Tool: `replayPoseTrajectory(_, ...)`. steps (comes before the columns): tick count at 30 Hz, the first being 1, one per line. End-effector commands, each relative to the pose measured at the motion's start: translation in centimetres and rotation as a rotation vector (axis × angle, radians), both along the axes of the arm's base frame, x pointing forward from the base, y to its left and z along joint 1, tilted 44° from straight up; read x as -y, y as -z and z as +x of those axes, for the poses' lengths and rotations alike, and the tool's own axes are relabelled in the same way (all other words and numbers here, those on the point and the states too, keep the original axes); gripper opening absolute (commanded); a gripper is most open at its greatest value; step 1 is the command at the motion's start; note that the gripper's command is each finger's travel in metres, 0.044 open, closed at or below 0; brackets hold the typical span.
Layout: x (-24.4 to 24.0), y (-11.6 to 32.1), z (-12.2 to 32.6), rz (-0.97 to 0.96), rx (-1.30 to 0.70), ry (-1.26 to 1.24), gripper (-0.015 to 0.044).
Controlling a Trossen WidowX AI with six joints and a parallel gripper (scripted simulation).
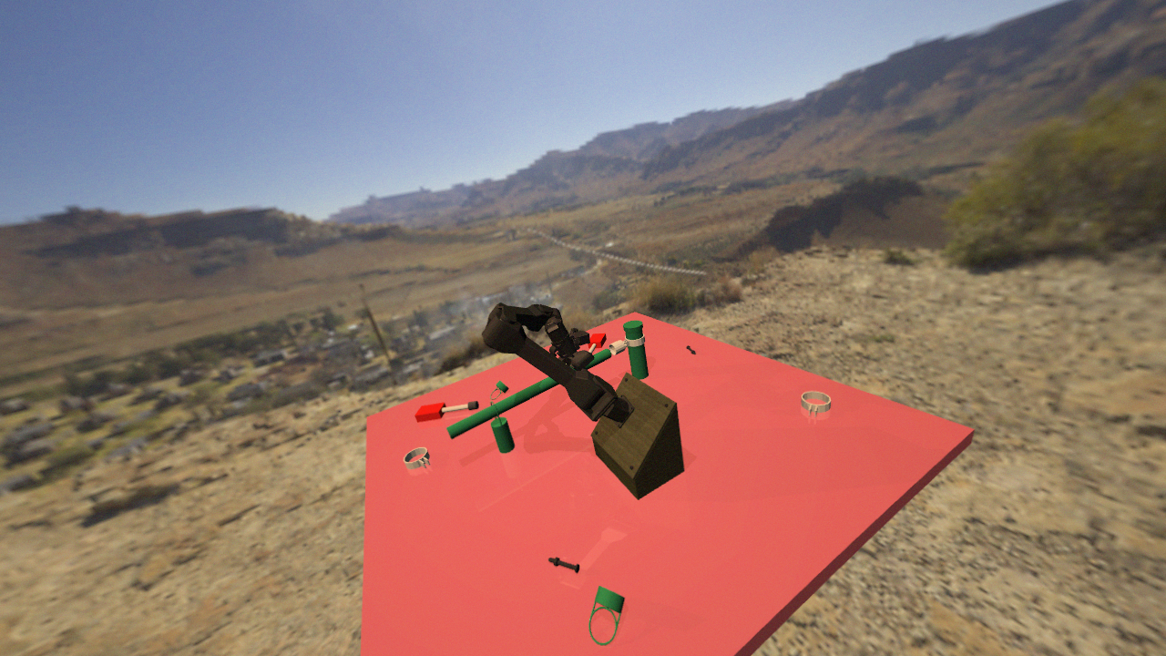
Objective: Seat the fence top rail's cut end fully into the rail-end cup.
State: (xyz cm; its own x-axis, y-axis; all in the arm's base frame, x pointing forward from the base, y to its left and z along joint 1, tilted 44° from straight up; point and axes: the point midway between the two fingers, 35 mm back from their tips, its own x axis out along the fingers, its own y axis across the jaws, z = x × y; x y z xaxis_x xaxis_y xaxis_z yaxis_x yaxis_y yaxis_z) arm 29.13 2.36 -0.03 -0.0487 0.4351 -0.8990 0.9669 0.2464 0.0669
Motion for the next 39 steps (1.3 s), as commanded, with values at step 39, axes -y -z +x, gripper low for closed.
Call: replayPoseTrajectory(39,1.9,1.4,0.7,0.001,0.001,-0.002,0.0)
